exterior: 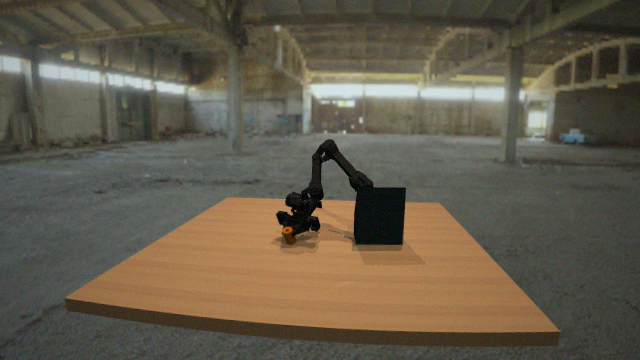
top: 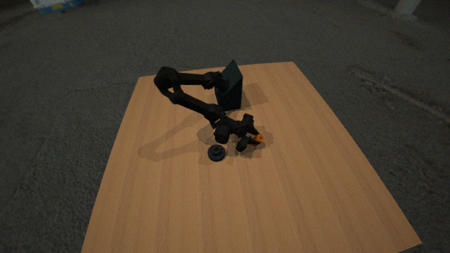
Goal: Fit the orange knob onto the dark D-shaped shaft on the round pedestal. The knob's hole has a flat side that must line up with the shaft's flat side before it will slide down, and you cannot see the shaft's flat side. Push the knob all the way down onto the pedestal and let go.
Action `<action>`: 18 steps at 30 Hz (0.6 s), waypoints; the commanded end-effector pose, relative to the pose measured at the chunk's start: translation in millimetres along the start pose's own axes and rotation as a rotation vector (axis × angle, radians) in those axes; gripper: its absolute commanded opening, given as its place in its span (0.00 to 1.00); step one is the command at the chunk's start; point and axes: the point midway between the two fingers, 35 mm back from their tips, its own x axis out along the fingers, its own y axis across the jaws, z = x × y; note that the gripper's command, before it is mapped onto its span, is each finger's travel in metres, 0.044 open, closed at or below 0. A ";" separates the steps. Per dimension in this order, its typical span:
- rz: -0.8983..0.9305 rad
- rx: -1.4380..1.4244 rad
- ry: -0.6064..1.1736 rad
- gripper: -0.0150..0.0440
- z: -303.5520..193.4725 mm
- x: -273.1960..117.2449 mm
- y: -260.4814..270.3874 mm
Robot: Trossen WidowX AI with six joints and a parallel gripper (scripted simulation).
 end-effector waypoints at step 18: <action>-0.001 -0.005 0.005 0.69 -1.2 -3.3 0.5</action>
